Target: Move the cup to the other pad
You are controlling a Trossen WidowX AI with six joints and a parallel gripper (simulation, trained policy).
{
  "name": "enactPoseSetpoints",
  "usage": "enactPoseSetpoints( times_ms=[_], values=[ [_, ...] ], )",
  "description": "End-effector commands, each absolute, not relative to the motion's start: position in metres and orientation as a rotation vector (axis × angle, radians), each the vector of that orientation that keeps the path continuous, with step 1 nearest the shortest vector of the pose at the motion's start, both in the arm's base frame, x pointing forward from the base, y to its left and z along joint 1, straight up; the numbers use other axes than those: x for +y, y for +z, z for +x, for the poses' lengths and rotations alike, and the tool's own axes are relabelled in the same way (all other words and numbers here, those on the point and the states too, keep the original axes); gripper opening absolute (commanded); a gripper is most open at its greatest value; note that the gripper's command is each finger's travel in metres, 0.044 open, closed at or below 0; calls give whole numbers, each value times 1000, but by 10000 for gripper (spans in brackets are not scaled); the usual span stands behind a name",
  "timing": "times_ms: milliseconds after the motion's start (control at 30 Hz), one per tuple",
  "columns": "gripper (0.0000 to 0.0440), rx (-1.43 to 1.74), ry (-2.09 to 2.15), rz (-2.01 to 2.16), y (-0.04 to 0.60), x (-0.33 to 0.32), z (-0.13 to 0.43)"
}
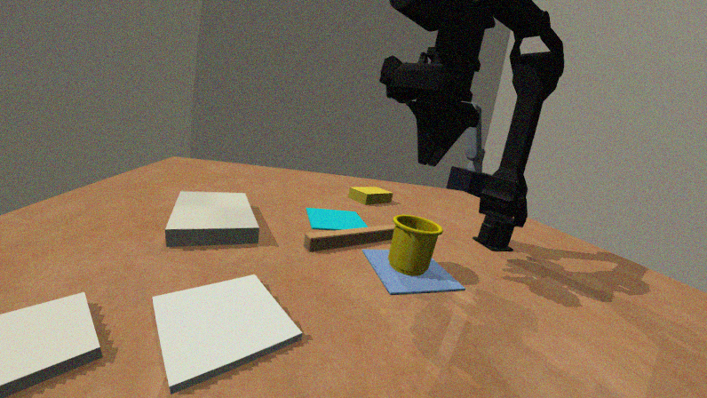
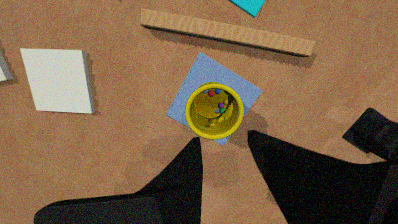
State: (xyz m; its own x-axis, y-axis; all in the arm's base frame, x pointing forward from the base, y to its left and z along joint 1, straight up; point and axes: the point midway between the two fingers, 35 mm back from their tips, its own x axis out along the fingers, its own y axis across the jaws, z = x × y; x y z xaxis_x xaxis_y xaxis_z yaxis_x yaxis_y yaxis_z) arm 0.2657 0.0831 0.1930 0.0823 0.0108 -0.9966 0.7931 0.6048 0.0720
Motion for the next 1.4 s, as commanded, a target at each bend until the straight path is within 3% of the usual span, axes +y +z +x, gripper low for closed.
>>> enactPoseSetpoints(
  times_ms=[0, 1067, 1300, 1367],
  values=[
    [160, 1406, -725, 727, 183, 81, 262],
    [189, 1481, -899, 624, 92, 73, 245],
    [187, 1501, -876, 589, 71, 73, 242],
    [165, 1506, -862, 580, 66, 73, 241]
  ],
)
